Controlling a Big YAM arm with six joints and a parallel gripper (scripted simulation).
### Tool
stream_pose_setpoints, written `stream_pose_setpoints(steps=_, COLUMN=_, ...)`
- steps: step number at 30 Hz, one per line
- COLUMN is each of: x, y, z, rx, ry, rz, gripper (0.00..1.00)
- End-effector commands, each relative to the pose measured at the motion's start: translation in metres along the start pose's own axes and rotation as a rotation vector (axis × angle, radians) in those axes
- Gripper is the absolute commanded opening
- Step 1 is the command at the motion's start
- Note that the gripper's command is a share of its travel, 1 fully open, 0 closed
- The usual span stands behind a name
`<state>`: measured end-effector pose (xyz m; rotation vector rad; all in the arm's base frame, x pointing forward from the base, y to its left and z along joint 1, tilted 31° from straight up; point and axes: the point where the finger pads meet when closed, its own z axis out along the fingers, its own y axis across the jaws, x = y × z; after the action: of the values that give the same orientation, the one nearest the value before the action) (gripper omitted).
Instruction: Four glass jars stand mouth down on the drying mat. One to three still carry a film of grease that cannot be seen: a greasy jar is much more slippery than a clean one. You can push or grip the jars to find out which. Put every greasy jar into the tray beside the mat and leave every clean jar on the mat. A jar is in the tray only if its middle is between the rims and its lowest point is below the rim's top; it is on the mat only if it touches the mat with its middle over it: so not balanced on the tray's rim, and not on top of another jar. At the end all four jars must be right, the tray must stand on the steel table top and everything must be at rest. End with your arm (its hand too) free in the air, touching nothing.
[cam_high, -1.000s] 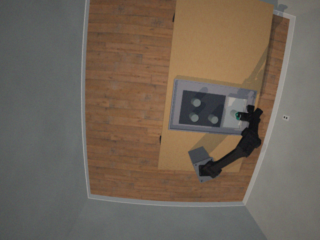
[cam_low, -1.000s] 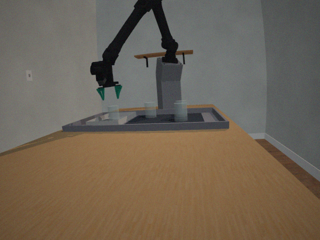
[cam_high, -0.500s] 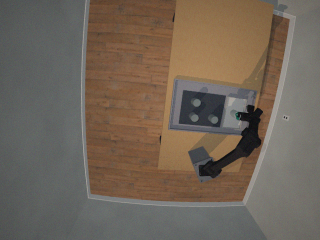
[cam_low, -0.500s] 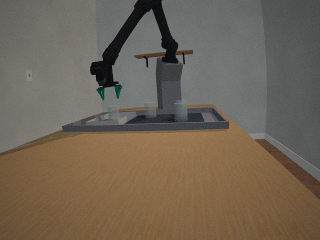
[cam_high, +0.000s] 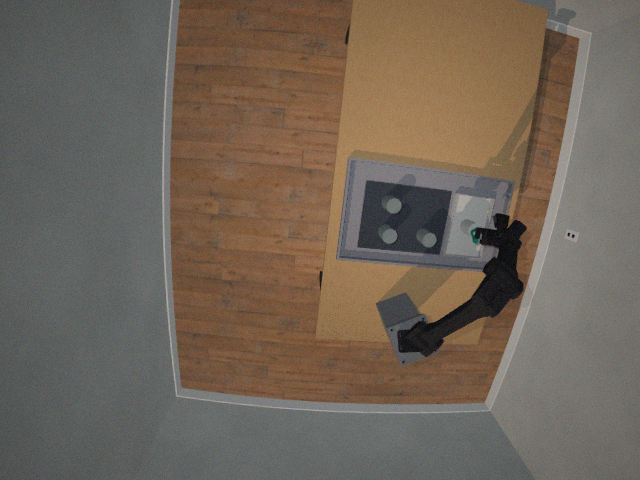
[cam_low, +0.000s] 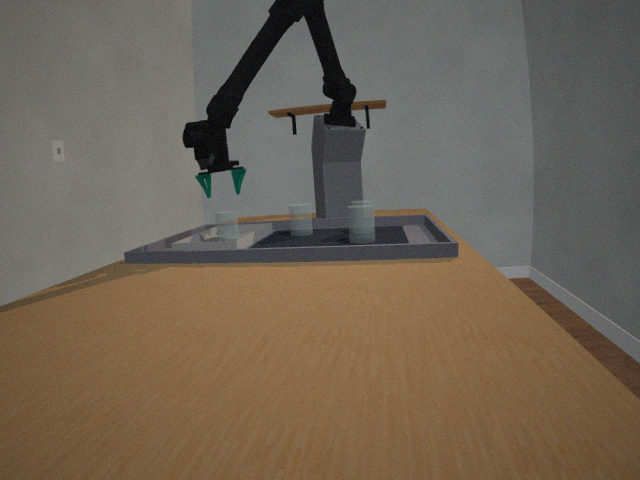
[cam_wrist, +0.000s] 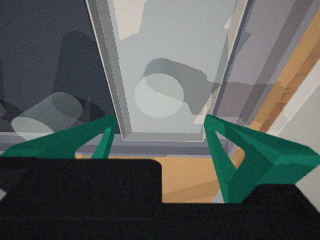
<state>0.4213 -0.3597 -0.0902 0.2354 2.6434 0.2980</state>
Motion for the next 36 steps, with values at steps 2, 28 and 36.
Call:
stream_pose_setpoints(steps=2, x=-0.006, y=-0.010, z=-0.023, rx=0.022, ry=-0.028, rz=-0.001, gripper=1.00)
stream_pose_setpoints(steps=28, x=0.017, y=0.128, z=-0.020, rx=0.022, ry=-0.028, rz=-0.001, gripper=1.00)
stream_pose_setpoints(steps=36, x=0.025, y=0.176, z=-0.019, rx=0.022, ry=-0.028, rz=-0.001, gripper=1.00)
